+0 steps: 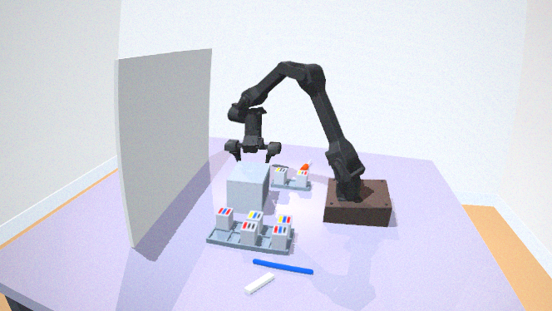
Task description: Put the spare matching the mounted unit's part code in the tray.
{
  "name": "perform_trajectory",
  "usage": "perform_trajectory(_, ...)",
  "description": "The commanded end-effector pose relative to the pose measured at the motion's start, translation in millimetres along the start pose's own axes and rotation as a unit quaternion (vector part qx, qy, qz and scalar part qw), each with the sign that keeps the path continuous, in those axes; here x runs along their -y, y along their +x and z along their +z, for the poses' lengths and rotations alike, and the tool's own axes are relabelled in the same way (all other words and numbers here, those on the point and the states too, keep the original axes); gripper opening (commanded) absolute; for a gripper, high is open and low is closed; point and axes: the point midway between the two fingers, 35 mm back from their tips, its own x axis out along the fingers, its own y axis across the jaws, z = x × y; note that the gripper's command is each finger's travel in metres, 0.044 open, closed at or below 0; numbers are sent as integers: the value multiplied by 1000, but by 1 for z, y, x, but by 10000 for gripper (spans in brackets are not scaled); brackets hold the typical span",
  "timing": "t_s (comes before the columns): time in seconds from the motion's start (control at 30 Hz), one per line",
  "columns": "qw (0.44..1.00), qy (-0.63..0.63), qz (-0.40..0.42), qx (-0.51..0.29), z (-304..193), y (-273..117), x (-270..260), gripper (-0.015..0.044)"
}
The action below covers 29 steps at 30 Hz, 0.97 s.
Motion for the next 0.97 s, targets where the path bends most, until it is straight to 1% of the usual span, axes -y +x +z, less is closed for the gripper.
perform_trajectory(0.0, 1000, 0, -11, -6, -3, -55, 5, 440)
perform_trajectory(0.07, 1000, 1, -10, -5, -1, -86, 2, 440)
perform_trajectory(0.13, 1000, 2, -10, -5, 0, -99, 0, 440)
perform_trajectory(0.93, 1000, 3, -16, -12, -2, -97, 3, 440)
